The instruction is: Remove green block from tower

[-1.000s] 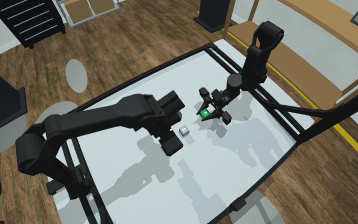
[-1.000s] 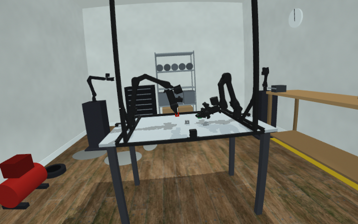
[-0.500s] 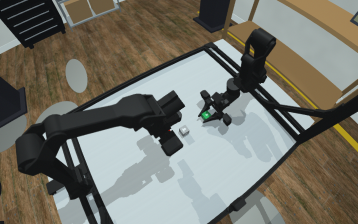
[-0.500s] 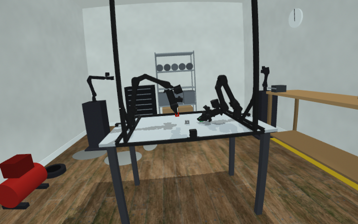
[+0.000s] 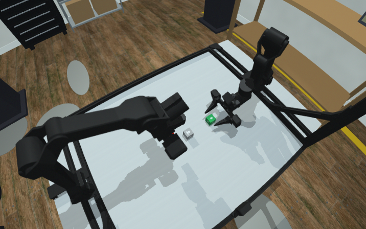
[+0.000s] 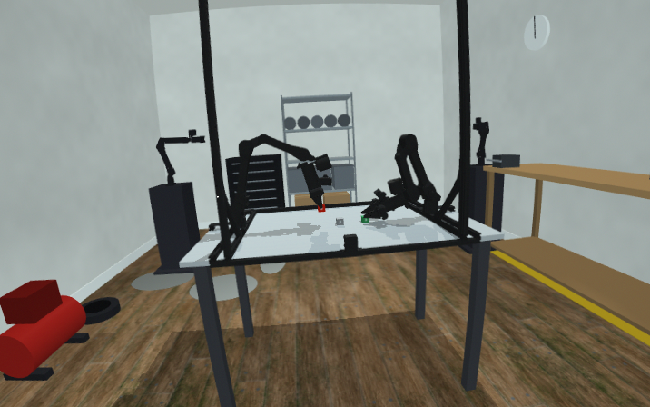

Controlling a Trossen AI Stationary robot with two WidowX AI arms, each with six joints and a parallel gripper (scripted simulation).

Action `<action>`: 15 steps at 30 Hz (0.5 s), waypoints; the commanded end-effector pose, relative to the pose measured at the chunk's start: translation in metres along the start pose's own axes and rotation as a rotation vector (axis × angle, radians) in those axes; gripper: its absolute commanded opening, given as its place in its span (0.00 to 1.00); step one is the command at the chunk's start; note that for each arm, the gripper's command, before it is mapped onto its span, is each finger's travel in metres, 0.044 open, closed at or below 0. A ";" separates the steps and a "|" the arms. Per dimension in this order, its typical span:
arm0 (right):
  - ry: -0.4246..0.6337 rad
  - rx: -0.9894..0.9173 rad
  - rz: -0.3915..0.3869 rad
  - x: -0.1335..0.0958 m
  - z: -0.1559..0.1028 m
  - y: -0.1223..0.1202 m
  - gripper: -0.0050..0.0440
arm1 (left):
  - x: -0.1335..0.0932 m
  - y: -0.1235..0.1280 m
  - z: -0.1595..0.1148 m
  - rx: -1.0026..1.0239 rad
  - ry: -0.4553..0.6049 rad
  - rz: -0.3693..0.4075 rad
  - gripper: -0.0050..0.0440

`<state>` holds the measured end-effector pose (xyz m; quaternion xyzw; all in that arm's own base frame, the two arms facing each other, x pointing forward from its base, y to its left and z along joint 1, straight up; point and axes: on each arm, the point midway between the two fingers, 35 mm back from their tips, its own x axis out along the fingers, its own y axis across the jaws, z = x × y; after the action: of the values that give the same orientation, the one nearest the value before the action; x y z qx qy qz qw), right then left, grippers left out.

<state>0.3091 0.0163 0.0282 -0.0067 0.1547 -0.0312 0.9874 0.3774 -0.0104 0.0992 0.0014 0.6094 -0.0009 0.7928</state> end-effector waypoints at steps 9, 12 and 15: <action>-0.039 0.002 -0.049 -0.026 0.010 0.001 0.92 | 0.000 0.000 0.000 -0.002 -0.002 -0.001 0.10; -0.039 0.002 -0.049 -0.026 0.010 0.001 0.92 | 0.001 0.000 0.006 -0.002 -0.002 -0.001 0.10; -0.039 0.002 -0.049 -0.026 0.010 0.001 0.92 | 0.006 0.000 0.032 -0.002 -0.002 -0.001 0.10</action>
<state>0.2886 0.0189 0.0431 -0.0119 0.1391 -0.0536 0.9888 0.3881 -0.0107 0.1024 0.0014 0.6079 -0.0009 0.7940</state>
